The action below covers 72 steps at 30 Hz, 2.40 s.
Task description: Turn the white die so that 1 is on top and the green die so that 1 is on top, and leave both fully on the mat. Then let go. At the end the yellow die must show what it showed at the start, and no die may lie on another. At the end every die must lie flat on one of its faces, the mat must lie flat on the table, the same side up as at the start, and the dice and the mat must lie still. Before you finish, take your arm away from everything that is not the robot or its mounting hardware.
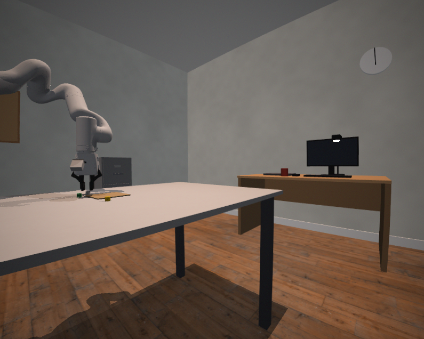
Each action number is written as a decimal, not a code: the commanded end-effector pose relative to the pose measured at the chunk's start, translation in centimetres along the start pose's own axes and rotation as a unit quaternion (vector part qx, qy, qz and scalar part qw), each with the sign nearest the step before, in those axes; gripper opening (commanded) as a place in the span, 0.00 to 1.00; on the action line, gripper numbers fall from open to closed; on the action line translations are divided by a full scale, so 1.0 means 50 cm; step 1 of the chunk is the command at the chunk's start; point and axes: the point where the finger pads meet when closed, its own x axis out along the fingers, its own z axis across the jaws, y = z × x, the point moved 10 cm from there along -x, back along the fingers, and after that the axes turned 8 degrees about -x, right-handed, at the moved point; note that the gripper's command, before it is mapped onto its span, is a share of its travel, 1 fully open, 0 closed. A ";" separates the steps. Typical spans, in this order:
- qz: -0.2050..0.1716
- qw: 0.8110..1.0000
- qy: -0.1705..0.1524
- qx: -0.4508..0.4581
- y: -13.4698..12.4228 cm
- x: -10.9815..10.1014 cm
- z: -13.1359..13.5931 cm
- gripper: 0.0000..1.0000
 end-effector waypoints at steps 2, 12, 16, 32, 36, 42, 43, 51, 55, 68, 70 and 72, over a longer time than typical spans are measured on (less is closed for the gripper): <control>0.000 1.000 0.001 0.000 0.000 0.008 -0.001 0.31; 0.000 1.000 0.001 0.000 0.000 0.028 -0.001 0.31; 0.000 1.000 0.001 0.000 0.000 0.033 -0.001 0.31; 0.000 1.000 0.001 0.000 0.000 0.034 -0.001 0.31; 0.000 1.000 0.001 0.000 0.000 0.034 -0.001 0.31; 0.000 1.000 0.001 0.000 0.000 0.034 -0.001 0.31; 0.000 1.000 0.001 0.000 0.000 0.034 -0.001 0.31; 0.000 1.000 0.001 0.000 0.000 0.034 -0.001 0.31; 0.000 1.000 0.001 0.000 0.000 0.034 -0.001 0.31; 0.000 1.000 0.001 0.000 0.000 0.034 -0.001 0.11; 0.000 1.000 0.001 0.000 0.000 0.034 -0.001 0.11; 0.000 1.000 0.001 0.000 0.000 0.034 -0.001 0.11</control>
